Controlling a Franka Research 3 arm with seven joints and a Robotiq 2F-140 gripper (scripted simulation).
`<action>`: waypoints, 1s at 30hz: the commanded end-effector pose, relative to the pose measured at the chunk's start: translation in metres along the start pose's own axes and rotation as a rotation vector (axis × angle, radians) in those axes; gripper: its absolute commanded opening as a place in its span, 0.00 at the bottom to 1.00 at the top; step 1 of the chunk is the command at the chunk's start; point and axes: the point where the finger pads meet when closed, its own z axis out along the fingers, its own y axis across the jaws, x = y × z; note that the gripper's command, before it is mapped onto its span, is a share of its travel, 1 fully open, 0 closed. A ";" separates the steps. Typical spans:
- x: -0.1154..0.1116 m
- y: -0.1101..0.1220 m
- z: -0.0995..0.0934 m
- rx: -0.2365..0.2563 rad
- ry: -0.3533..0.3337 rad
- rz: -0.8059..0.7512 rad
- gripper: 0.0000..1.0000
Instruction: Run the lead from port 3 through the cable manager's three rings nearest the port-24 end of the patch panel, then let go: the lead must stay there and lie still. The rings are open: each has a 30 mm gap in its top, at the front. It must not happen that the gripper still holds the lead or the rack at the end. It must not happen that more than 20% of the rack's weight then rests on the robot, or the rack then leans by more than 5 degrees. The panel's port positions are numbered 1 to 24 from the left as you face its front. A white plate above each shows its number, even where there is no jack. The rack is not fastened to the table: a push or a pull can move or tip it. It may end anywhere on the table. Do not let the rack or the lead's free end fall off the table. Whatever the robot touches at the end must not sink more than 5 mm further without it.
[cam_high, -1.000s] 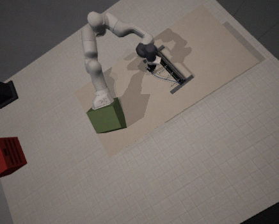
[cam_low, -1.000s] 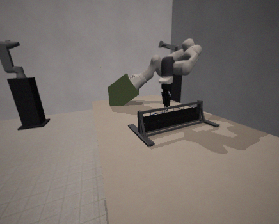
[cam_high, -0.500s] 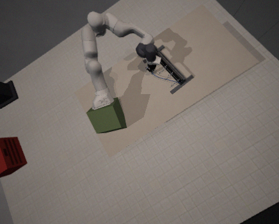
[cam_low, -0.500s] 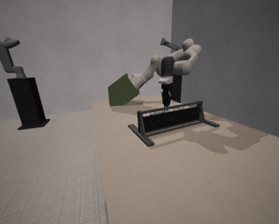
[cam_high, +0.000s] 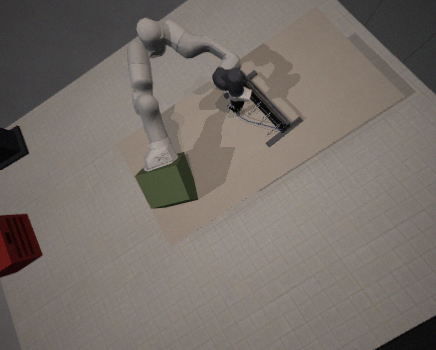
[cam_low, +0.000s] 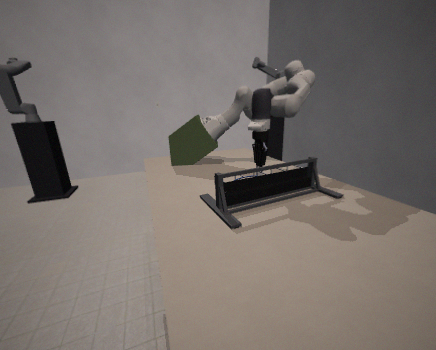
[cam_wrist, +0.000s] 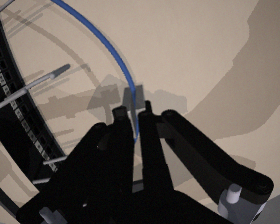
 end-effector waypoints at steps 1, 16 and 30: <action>0.000 -0.001 0.001 0.000 0.001 -0.007 0.00; 0.000 -0.001 -0.001 0.000 0.001 -0.007 0.00; 0.000 -0.001 -0.017 0.000 0.001 -0.007 0.00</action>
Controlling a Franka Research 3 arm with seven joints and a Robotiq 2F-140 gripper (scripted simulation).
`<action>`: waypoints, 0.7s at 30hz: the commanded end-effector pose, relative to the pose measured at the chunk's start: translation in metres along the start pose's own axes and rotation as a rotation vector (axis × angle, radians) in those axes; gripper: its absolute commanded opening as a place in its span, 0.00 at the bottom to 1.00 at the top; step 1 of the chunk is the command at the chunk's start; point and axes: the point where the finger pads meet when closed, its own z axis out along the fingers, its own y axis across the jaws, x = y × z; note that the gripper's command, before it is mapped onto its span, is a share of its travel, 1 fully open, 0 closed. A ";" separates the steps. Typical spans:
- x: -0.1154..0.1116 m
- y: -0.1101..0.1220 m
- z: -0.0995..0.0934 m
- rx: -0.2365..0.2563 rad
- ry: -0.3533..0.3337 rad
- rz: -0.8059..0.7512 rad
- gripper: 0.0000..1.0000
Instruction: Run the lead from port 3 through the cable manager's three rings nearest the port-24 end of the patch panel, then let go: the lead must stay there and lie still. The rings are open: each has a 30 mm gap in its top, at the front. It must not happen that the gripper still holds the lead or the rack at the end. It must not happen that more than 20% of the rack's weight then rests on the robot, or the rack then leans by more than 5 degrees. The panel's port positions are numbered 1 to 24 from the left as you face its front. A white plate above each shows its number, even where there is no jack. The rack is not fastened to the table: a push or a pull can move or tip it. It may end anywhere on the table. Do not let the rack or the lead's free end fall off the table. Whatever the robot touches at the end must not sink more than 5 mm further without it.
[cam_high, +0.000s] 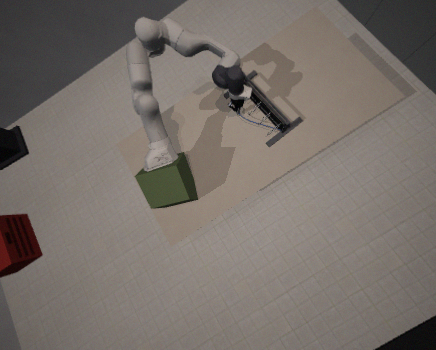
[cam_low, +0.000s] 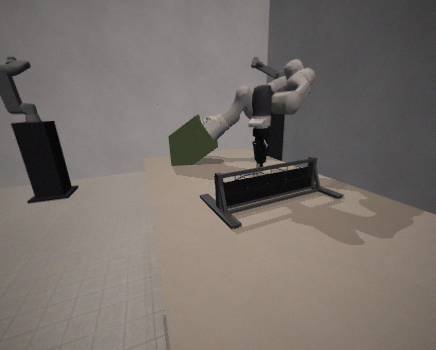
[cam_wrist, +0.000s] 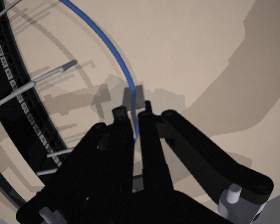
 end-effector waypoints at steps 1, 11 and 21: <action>0.000 0.002 -0.006 -0.003 -0.002 0.005 0.00; 0.000 0.002 -0.032 -0.003 -0.002 0.005 0.00; 0.000 0.002 -0.053 -0.003 -0.002 0.005 0.00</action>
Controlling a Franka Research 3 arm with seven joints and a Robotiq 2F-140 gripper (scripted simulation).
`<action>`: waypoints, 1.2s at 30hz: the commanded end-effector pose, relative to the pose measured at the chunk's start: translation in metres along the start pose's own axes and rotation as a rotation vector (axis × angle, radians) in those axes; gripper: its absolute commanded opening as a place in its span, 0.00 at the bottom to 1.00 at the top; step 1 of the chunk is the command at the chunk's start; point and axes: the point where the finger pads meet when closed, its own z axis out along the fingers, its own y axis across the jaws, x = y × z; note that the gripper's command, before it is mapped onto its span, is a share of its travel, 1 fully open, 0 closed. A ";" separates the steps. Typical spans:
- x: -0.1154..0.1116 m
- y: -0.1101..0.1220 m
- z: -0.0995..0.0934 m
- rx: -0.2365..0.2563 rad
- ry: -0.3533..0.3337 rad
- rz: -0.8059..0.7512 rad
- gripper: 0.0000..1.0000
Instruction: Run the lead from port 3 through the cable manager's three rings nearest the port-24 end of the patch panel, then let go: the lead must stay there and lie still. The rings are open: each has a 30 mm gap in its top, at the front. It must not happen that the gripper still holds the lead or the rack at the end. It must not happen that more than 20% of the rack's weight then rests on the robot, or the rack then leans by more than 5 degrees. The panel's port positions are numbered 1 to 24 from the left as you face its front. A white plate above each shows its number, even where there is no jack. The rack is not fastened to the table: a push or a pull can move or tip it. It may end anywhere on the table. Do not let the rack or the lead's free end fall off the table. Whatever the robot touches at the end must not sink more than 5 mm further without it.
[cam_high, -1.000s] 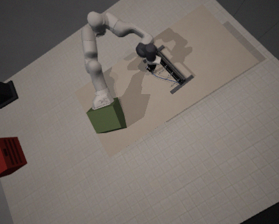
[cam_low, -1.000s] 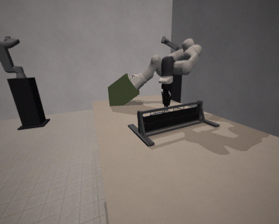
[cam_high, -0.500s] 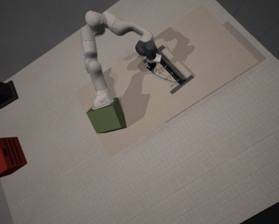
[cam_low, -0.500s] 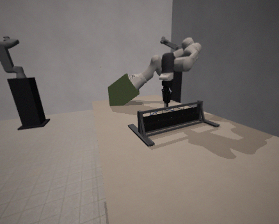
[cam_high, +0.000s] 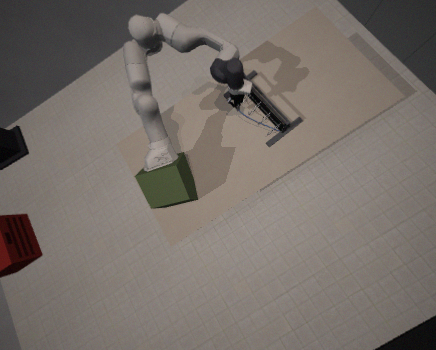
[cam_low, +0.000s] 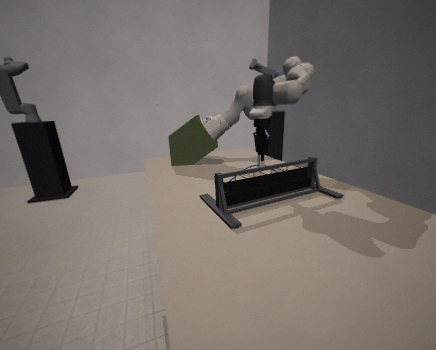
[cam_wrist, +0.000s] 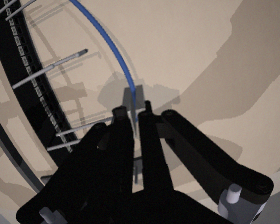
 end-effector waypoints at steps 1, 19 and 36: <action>0.005 0.003 -0.012 -0.004 0.006 0.018 0.00; 0.005 0.003 -0.031 -0.004 0.006 0.018 0.00; 0.011 -0.062 -0.031 -0.005 0.005 -0.125 0.00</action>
